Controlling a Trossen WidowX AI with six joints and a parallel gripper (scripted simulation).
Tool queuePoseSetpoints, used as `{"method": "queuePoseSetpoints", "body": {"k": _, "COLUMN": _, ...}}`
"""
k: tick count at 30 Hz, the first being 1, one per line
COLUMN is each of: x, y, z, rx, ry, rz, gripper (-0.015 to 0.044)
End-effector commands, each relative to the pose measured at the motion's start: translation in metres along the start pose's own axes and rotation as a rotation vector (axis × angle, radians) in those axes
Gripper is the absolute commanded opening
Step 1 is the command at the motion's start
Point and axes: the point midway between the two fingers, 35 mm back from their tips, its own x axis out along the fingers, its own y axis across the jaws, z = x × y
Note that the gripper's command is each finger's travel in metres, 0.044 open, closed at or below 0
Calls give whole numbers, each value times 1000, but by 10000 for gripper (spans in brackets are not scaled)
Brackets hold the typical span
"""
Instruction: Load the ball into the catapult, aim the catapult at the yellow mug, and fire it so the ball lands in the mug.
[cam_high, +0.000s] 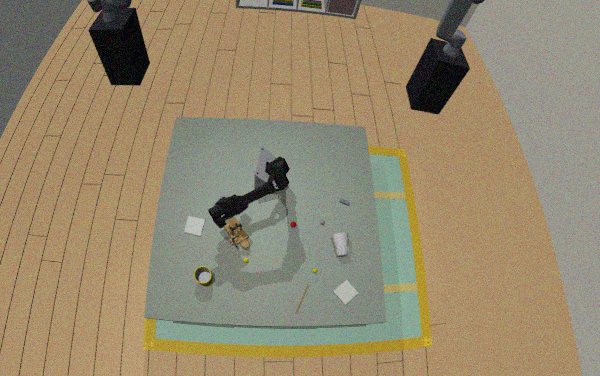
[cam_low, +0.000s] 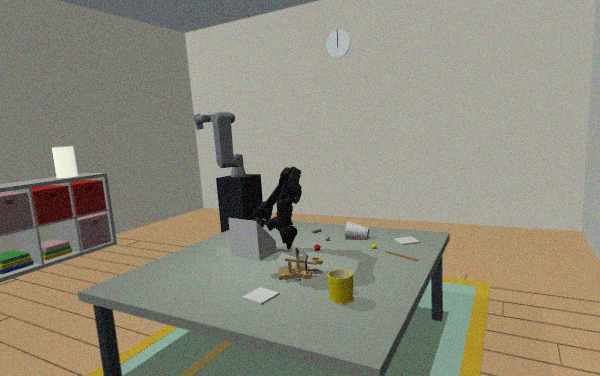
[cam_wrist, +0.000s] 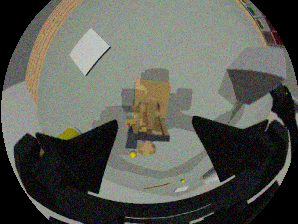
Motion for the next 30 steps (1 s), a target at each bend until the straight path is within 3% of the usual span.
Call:
{"method": "queuePoseSetpoints", "body": {"k": 1, "x": 1, "y": 0, "z": 0, "rx": 30, "ry": -3, "rz": -1, "gripper": 440}}
{"method": "queuePoseSetpoints", "body": {"k": 6, "x": 45, "y": -1, "z": 0, "rx": 139, "ry": -2, "rz": -2, "gripper": 440}}
{"method": "queuePoseSetpoints", "body": {"k": 30, "x": 77, "y": 0, "z": -1, "rx": 144, "ry": -1, "rz": -2, "gripper": 440}}
